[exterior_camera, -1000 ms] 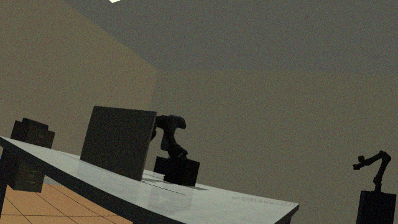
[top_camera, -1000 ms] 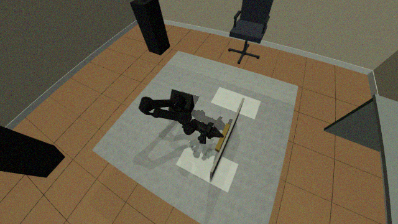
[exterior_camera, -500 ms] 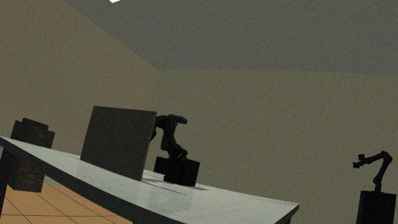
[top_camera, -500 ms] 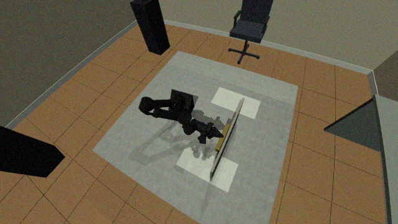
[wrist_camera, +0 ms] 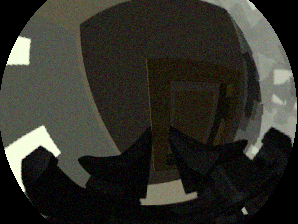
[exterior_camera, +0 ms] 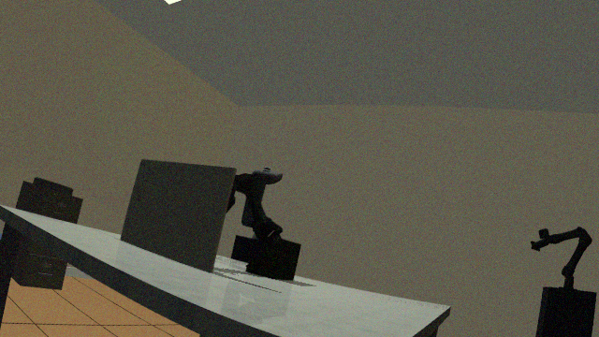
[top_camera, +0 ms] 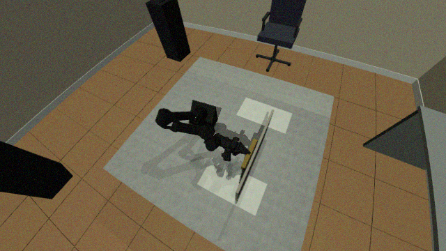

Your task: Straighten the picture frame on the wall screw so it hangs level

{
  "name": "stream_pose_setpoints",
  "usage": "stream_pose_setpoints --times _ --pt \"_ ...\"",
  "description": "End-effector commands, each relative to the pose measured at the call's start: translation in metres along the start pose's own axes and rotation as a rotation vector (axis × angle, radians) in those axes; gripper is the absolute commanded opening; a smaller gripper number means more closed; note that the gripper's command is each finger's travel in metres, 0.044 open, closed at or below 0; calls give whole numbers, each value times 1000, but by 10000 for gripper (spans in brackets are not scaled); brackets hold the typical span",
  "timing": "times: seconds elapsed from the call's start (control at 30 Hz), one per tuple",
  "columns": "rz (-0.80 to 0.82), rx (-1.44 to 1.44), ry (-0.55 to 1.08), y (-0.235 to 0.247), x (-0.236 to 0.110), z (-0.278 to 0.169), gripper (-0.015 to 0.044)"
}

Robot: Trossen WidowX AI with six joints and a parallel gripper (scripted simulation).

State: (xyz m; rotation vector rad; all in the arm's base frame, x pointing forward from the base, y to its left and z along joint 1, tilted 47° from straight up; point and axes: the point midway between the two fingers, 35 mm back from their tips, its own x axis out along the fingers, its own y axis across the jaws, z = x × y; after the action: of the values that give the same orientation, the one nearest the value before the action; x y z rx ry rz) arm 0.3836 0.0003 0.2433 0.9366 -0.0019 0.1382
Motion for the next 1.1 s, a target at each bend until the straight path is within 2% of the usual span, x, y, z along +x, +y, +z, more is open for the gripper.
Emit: stream_pose_setpoints --times 0.0,1.07 --pt "16 -4 2 3 0 -1 0" --pt "15 -4 2 4 0 -7 0"
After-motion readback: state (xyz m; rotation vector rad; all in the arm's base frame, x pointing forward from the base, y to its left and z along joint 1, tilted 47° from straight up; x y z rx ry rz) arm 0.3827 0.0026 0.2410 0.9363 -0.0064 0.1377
